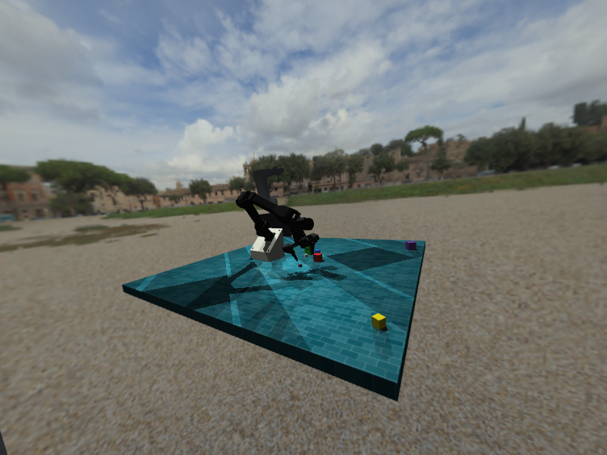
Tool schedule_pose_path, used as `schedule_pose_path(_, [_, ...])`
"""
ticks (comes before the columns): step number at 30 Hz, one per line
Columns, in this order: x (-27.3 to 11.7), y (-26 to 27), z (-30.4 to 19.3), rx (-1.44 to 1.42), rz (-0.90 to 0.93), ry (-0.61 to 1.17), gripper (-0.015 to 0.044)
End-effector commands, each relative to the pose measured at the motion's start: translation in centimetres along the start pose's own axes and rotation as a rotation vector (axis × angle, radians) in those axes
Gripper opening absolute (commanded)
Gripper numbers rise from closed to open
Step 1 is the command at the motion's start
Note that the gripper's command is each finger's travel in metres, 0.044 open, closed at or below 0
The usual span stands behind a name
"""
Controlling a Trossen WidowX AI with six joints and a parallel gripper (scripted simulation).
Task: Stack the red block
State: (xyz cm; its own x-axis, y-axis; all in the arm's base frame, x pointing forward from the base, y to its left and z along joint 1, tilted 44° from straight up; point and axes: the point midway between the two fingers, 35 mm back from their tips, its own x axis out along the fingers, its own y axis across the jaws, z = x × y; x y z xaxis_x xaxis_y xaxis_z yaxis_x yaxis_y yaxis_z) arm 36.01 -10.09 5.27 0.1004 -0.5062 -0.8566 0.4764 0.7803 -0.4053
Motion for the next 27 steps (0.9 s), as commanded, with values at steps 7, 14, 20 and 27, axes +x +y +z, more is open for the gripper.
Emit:
schedule_pose_path(7, [-0.7, 6.4, -3.8, -0.309, -0.083, 0.036, 0.0440])
schedule_pose_path(14, [-1.3, 10.7, -7.4, -0.590, -0.166, 0.052, 0.0440])
schedule_pose_path(20, [-1.7, 13.2, -9.7, -0.760, -0.230, 0.051, 0.0440])
schedule_pose_path(27, [-0.6, 13.1, -9.6, -0.764, -0.232, 0.051, 0.0440])
